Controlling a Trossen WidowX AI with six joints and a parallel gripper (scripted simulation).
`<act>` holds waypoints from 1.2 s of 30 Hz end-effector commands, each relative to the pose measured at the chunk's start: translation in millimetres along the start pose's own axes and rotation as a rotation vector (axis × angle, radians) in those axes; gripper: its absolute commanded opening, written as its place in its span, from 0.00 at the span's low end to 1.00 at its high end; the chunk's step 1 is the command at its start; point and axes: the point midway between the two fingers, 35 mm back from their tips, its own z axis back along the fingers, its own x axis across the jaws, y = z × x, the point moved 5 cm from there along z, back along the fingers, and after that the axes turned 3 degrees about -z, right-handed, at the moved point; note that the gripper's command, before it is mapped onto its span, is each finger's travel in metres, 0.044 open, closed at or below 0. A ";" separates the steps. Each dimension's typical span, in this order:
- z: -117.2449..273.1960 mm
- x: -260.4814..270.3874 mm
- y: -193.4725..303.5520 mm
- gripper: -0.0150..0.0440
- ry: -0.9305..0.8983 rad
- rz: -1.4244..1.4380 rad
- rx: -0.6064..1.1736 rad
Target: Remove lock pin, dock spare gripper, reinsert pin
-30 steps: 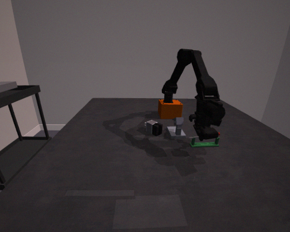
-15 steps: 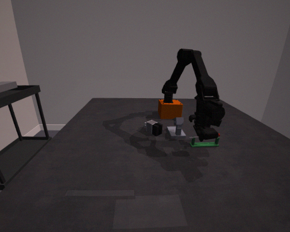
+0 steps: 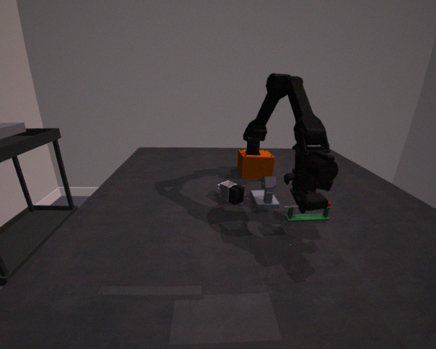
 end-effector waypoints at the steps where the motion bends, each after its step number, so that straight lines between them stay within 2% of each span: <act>1: -6.3 0.7 1.4 0.25 -0.006 0.005 0.002; 32: -1.7 -0.2 0.2 0.25 -0.001 0.000 0.000; 36: -1.7 -0.2 0.2 0.43 -0.001 0.000 0.000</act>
